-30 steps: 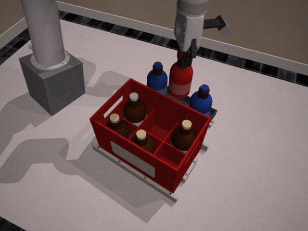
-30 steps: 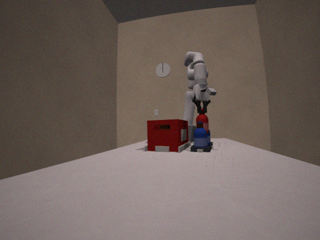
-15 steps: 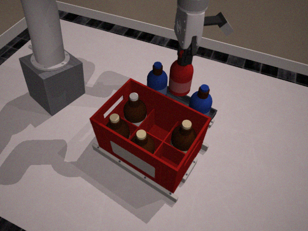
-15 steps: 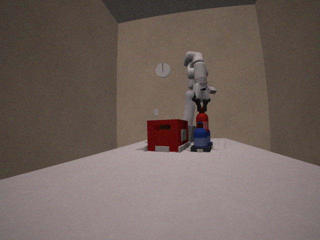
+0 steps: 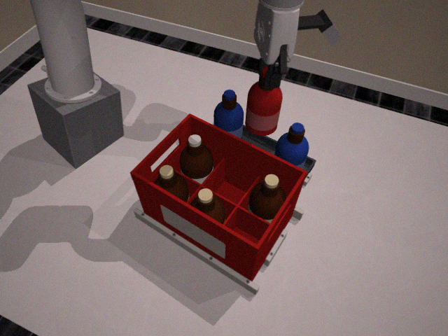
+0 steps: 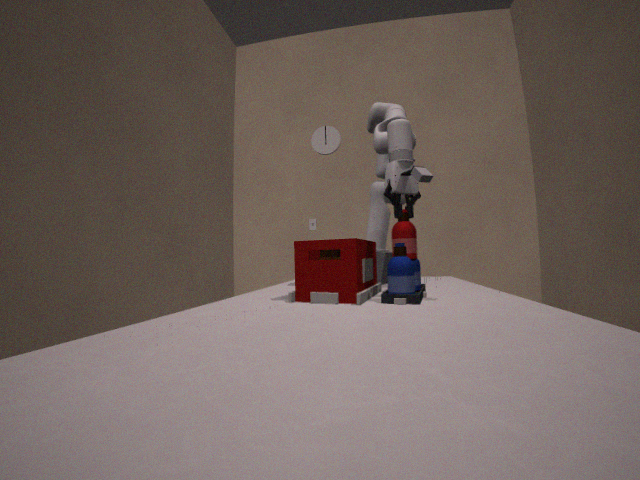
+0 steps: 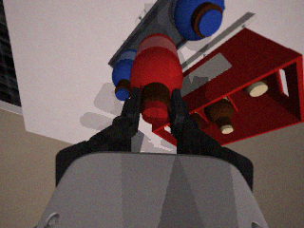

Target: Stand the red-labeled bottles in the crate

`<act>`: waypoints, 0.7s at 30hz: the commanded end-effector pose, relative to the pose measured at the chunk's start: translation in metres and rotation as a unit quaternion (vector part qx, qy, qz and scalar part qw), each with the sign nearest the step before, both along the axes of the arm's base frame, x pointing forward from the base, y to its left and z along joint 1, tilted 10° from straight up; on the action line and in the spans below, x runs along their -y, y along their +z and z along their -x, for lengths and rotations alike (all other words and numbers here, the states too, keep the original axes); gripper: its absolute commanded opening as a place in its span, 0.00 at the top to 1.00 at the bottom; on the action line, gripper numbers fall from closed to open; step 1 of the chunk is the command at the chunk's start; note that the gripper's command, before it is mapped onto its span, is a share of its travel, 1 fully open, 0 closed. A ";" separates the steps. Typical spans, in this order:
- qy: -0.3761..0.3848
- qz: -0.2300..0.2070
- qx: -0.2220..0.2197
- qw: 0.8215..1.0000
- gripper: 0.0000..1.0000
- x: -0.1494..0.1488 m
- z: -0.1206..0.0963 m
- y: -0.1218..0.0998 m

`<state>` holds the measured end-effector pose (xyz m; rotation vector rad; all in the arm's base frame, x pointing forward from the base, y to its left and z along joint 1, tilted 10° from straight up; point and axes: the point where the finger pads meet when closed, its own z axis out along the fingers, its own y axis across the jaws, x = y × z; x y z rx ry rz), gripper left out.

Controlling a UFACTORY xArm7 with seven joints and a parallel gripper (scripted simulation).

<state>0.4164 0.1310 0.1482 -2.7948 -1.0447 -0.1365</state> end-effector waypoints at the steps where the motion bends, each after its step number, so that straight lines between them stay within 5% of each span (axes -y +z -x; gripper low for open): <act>1: 0.000 -0.001 0.003 1.000 1.00 0.001 -0.001 0.007; 21: 0.000 -0.001 0.003 1.000 1.00 0.003 -0.001 0.017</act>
